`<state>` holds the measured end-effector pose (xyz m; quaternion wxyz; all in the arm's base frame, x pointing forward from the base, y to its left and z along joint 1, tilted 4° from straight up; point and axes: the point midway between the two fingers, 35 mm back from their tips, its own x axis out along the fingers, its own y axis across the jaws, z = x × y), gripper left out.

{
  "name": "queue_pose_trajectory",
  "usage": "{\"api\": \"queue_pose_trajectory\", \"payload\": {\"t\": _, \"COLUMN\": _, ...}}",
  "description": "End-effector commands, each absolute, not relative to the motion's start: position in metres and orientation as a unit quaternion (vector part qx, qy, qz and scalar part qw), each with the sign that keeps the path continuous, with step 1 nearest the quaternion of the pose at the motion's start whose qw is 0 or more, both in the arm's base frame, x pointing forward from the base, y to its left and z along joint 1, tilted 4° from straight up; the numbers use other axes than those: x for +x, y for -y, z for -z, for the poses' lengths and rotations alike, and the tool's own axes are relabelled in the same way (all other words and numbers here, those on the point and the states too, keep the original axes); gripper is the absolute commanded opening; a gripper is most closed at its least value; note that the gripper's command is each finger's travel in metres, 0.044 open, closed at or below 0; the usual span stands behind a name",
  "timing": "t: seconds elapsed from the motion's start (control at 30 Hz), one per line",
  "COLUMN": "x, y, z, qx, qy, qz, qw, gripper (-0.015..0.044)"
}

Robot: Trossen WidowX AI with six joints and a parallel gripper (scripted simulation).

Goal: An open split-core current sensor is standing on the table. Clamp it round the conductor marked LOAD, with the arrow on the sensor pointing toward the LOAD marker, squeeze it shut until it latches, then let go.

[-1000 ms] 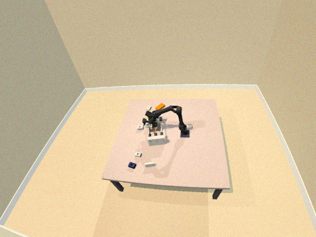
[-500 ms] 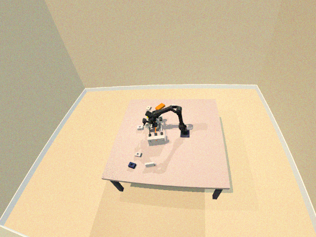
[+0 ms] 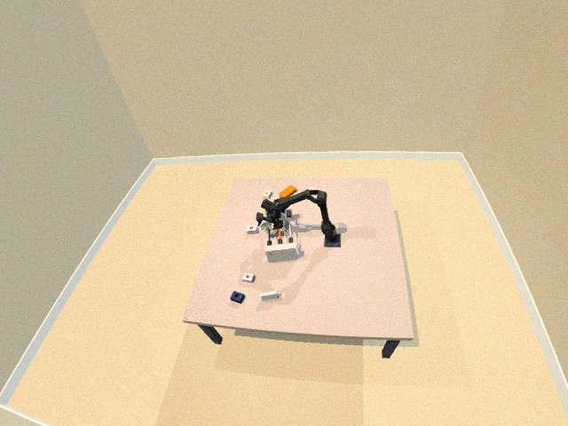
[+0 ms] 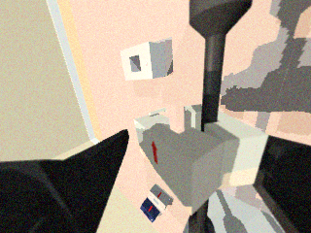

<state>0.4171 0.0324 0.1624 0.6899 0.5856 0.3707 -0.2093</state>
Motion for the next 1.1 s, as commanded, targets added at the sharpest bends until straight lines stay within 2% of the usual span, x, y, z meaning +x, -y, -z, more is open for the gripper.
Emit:
{"api": "queue_pose_trajectory", "payload": {"t": 0.0, "x": 0.4173, "y": -0.0324, "z": -0.1626, "qx": 0.586, "qy": -0.370, "qz": 0.209, "qw": 0.690, "gripper": 0.0420}}
{"api": "queue_pose_trajectory", "payload": {"t": 0.67, "x": 0.4173, "y": -0.0324, "z": -0.1626, "qx": 0.586, "qy": -0.370, "qz": 0.209, "qw": 0.690, "gripper": 0.0287}}
{"api": "queue_pose_trajectory", "payload": {"t": 1.03, "x": 0.4173, "y": -0.0324, "z": -0.1626, "qx": 0.586, "qy": -0.370, "qz": 0.209, "qw": 0.690, "gripper": 0.0000}}
{"api": "queue_pose_trajectory", "payload": {"t": 1.07, "x": 0.4173, "y": -0.0324, "z": -0.1626, "qx": 0.586, "qy": -0.370, "qz": 0.209, "qw": 0.690, "gripper": 0.0000}}
